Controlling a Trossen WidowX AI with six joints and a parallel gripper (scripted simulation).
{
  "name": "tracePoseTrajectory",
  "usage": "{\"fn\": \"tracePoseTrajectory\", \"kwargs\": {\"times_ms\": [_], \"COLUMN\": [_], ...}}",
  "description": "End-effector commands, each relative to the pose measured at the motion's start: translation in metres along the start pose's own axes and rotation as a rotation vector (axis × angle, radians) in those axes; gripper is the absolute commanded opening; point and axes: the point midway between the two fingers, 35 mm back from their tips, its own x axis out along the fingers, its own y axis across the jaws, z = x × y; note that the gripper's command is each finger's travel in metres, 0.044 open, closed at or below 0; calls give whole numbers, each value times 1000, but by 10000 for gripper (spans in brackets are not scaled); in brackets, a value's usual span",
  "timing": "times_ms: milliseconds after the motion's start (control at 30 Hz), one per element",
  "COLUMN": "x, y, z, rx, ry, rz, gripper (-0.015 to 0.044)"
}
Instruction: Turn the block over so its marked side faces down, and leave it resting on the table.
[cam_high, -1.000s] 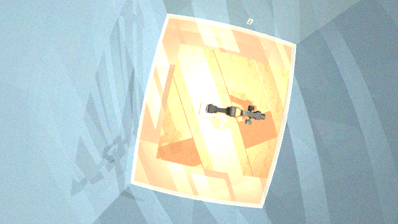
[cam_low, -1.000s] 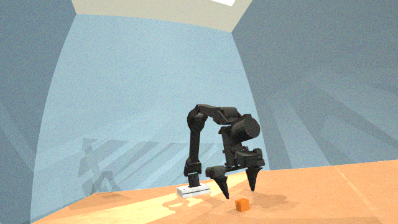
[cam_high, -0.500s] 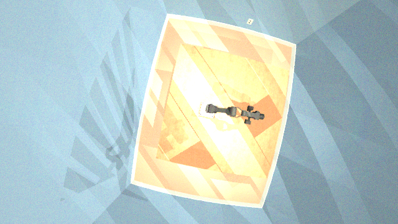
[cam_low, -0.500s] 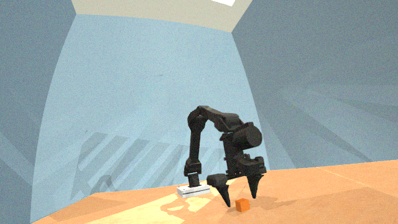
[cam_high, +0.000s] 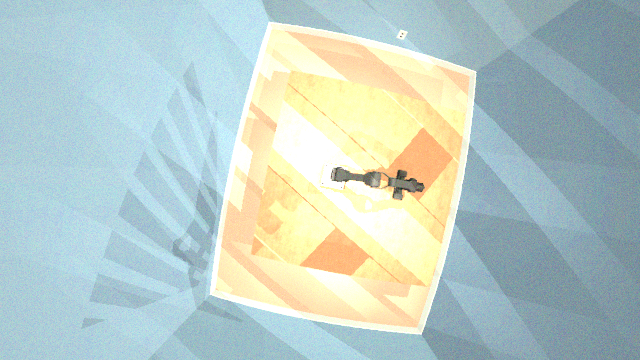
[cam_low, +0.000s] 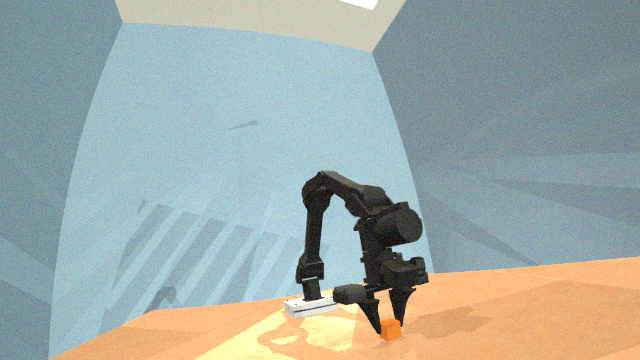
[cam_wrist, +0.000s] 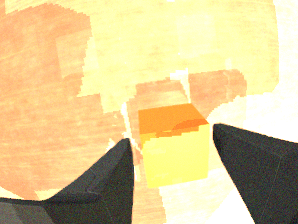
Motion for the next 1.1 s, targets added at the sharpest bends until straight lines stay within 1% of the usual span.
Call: {"fn": "tracePoseTrajectory", "kwargs": {"times_ms": [0, 500, 567, 700, 900, 1067], "x": [1, 1, -4, -28, -29, -25], "y": [1, 1, 1, 1, 1, 1], "z": [-1, -1, 0, 0, 0, 2], "rx": [1, 1, 1, 1, 1, 0], "ry": [1, 1, 1, 1, -8, -76], "rz": [5, 5, 5, 5, 5, 5], "gripper": [145, 45, 0, 0, 0, 0]}}
